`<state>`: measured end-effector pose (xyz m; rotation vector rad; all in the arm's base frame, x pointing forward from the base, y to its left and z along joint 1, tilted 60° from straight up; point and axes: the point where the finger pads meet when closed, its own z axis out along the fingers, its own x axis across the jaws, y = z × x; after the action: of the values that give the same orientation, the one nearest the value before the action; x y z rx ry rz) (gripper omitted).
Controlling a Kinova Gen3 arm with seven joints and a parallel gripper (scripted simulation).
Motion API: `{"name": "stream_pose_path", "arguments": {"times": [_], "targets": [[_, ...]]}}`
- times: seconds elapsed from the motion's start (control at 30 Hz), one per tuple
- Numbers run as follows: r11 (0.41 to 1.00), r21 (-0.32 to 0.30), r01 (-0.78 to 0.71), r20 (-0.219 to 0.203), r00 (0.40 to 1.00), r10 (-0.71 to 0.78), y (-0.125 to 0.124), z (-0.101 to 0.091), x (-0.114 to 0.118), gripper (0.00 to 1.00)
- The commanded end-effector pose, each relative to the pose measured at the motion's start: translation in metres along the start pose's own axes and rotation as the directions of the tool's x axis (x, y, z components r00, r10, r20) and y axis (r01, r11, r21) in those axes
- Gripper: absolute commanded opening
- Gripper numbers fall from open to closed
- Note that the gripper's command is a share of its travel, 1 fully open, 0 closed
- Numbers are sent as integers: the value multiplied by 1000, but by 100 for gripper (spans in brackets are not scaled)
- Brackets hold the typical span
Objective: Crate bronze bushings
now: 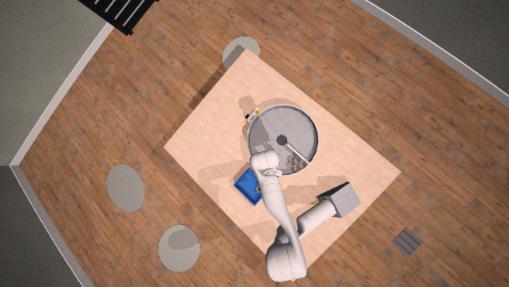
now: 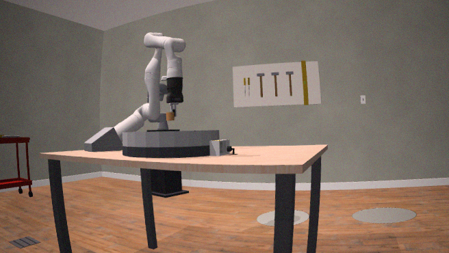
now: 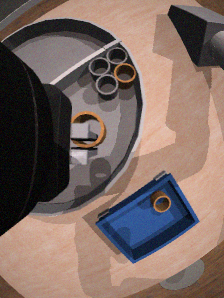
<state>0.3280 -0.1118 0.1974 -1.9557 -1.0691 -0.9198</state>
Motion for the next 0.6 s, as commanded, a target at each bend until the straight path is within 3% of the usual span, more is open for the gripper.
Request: {"name": "stream_pose_path", "arguments": {"times": [0.0, 0.27, 0.43, 0.57], "targets": [[1000, -7, 0, 15, 1000, 0, -1, -2, -1, 0], [1000, -7, 0, 15, 1000, 0, -1, -2, -1, 0], [1000, -7, 0, 14, 1000, 0, -17, -1, 47, 0], [1000, -7, 0, 14, 1000, 0, -17, -1, 47, 0]]}}
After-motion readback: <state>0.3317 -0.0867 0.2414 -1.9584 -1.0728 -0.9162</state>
